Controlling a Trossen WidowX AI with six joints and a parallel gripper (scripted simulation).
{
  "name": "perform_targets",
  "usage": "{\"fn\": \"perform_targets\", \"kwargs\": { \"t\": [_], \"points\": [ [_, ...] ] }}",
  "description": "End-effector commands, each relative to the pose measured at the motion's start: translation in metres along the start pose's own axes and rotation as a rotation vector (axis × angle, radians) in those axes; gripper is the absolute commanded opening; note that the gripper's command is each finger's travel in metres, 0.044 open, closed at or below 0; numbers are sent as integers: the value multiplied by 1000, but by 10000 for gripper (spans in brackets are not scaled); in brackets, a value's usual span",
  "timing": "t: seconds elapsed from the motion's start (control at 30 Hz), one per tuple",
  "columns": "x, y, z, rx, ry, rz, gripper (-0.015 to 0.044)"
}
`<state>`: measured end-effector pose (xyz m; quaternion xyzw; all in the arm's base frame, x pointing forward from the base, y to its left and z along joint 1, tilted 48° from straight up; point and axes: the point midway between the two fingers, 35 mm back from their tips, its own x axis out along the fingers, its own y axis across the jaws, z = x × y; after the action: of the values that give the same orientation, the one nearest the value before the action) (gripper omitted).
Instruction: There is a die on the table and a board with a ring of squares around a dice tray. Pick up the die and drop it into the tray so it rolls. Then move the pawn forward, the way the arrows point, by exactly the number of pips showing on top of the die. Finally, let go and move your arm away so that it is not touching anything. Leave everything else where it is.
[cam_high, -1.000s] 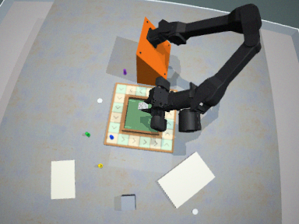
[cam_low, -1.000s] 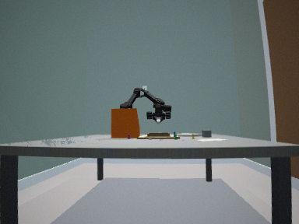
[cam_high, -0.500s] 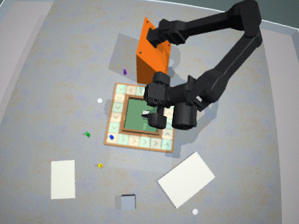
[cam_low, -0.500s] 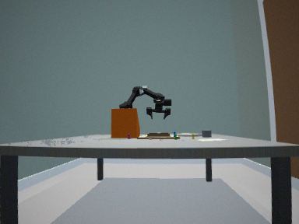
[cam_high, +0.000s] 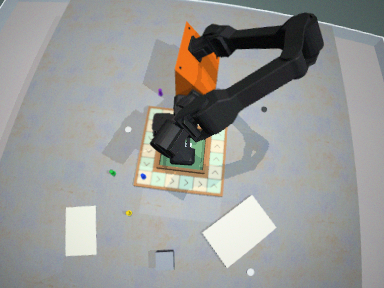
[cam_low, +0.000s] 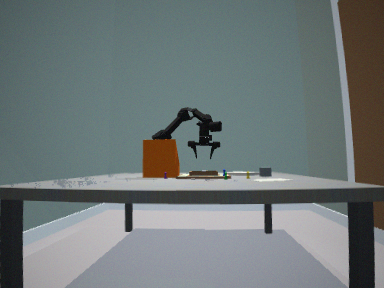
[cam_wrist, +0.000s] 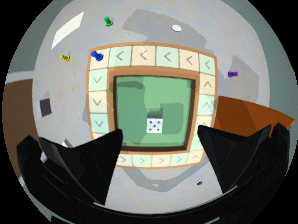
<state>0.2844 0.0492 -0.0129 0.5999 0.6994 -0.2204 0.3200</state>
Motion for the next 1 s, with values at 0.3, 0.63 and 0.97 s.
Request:
{"fn": "perform_targets", "kwargs": {
  "t": [0.3, 0.63, 0.97],
  "points": [
    [10, 77, 67, -1099, 13, 44, 200],
    [28, 107, 115, -1819, -5, 83, 200],
    [28, 105, 115, -1819, -5, 83, 200]
  ]
}}
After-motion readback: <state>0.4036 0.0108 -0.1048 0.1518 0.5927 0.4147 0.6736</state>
